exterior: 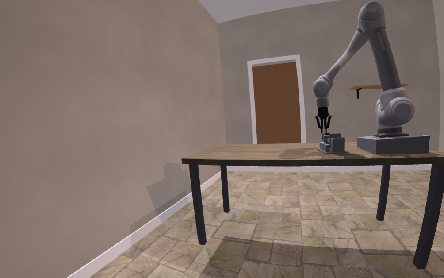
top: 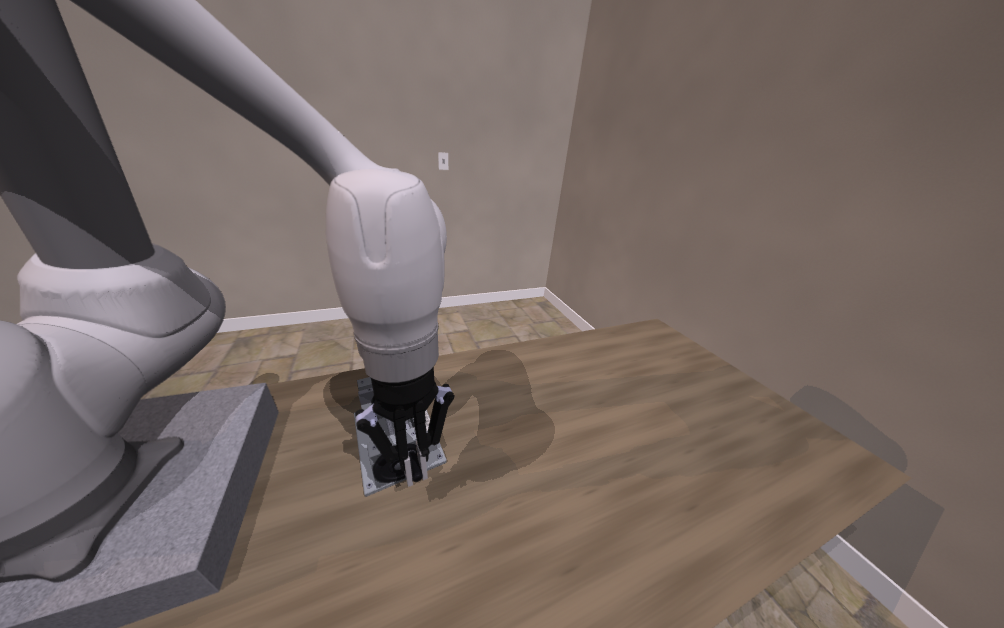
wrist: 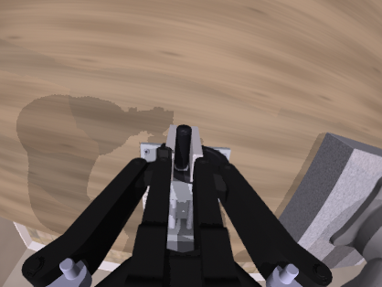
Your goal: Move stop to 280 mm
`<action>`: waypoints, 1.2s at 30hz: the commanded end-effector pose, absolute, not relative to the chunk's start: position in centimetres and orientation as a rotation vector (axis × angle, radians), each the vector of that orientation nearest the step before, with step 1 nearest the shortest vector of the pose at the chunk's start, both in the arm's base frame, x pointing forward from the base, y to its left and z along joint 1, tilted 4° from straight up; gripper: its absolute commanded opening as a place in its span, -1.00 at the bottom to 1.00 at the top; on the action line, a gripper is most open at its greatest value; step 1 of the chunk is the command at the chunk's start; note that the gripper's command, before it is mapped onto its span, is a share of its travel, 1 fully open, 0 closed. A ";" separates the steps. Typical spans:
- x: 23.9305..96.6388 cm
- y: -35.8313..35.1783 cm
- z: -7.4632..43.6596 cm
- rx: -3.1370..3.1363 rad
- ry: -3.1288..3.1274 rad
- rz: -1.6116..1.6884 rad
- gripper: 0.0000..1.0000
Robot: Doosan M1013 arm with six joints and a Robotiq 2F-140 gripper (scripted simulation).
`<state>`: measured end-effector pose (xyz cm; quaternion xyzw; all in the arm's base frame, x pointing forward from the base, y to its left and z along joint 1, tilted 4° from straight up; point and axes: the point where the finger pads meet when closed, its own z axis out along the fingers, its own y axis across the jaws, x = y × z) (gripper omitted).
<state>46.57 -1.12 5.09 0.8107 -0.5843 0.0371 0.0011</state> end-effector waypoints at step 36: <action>45.6 -1.4 5.7 2.545 -1.834 0.115 -0.92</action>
